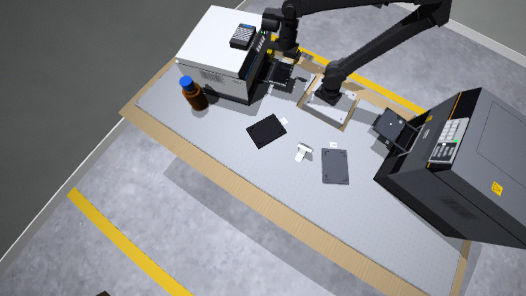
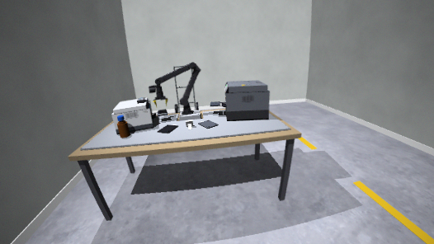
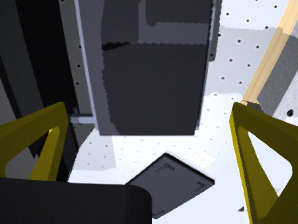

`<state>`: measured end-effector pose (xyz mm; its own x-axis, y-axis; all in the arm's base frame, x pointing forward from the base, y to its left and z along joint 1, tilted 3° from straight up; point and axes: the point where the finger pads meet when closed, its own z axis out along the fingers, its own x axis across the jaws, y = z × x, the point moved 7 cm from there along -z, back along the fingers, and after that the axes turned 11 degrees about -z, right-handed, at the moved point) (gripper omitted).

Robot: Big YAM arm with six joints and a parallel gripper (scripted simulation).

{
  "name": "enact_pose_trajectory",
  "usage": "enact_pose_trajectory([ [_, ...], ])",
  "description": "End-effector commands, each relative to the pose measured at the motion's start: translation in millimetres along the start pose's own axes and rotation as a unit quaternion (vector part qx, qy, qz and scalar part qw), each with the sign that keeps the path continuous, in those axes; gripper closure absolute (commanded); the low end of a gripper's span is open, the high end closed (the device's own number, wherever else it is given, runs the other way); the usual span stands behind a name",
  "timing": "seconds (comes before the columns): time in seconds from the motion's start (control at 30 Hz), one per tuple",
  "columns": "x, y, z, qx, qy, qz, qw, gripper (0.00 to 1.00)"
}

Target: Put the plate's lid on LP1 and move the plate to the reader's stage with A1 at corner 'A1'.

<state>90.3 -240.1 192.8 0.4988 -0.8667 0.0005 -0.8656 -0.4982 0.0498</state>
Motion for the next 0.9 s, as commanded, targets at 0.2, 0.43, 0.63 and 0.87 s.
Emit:
enact_pose_trajectory([
  [0.2, 7.4, 4.2, -6.1, -0.001, 0.013, -0.002, 1.000, 0.00],
  [0.43, 10.8, 5.2, -14.3, -0.003, 0.026, -0.002, 1.000, 0.00],
  [0.63, 11.3, 5.3, -10.0, -0.003, 0.029, -0.001, 1.000, 0.00],
  [0.87, 5.5, 3.8, 6.1, 0.000, 0.010, -0.002, 1.000, 0.00],
])
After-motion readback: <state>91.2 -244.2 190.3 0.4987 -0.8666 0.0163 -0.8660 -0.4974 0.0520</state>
